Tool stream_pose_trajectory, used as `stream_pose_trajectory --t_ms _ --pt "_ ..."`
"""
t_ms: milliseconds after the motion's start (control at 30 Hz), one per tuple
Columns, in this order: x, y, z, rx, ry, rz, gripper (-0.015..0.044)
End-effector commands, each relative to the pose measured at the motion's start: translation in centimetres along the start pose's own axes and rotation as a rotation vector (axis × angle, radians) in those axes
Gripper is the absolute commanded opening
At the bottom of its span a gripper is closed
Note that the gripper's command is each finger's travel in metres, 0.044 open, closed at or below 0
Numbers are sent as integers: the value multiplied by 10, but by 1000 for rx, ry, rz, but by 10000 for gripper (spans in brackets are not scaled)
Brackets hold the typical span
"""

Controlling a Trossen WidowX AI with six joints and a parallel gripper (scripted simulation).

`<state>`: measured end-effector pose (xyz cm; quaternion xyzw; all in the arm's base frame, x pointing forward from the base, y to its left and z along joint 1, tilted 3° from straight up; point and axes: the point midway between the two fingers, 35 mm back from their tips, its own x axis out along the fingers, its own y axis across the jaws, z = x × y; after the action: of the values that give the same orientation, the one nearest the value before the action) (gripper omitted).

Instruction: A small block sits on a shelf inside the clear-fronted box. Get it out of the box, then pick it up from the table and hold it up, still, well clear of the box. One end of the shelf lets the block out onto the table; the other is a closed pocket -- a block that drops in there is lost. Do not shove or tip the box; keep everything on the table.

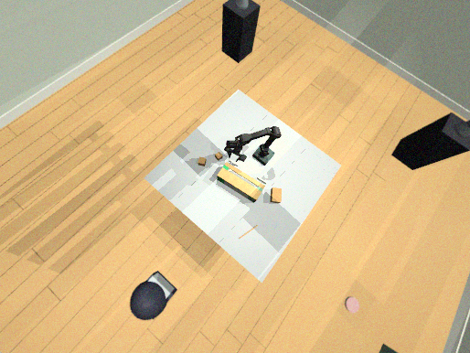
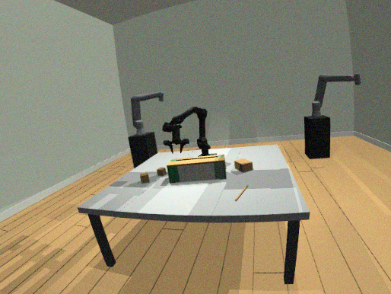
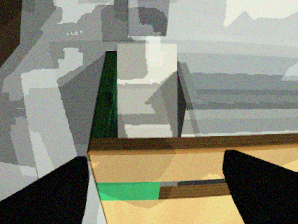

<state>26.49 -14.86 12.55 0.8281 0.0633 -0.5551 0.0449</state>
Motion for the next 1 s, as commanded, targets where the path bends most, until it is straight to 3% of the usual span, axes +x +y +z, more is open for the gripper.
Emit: stream_pose_trajectory --t_ms 0,133,967 --pt "34 1 13 15 -7 -14 285" --pt "81 -2 36 15 -7 -14 285" --pt "110 -2 49 15 -7 -14 285"
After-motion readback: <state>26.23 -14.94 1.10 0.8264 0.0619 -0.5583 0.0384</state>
